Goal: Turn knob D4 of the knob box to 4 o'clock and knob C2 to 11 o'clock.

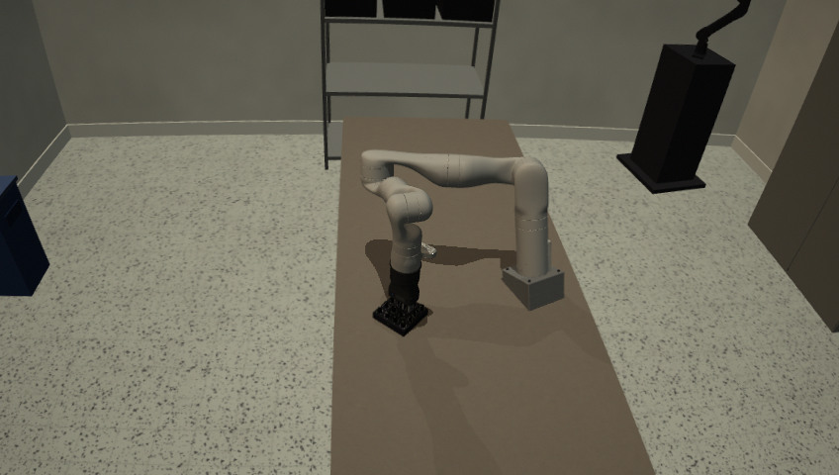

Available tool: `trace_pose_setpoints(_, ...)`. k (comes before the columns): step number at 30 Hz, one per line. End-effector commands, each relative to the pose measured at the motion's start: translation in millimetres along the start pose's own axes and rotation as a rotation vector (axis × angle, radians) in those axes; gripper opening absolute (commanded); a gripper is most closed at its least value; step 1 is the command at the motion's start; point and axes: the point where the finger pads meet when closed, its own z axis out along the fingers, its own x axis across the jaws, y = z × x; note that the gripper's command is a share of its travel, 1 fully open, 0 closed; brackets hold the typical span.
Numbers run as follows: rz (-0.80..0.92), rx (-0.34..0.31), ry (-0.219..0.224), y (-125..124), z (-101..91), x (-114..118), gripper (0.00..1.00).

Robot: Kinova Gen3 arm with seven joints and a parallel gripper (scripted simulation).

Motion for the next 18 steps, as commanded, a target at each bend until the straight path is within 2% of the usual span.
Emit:
trace_pose_setpoints(1, 0.0, -0.002, 0.0, 0.8, -0.7, 0.1, 0.3)
trace_pose_setpoints(10, 0.0, -0.002, 0.0, 0.8, -0.7, 0.1, 0.3)
trace_pose_setpoints(11, 0.0, -0.002, 0.0, 0.8, -0.7, 0.1, 0.46)
trace_pose_setpoints(18, 0.0, -0.002, 0.0, 0.8, -0.7, 0.1, 0.46)
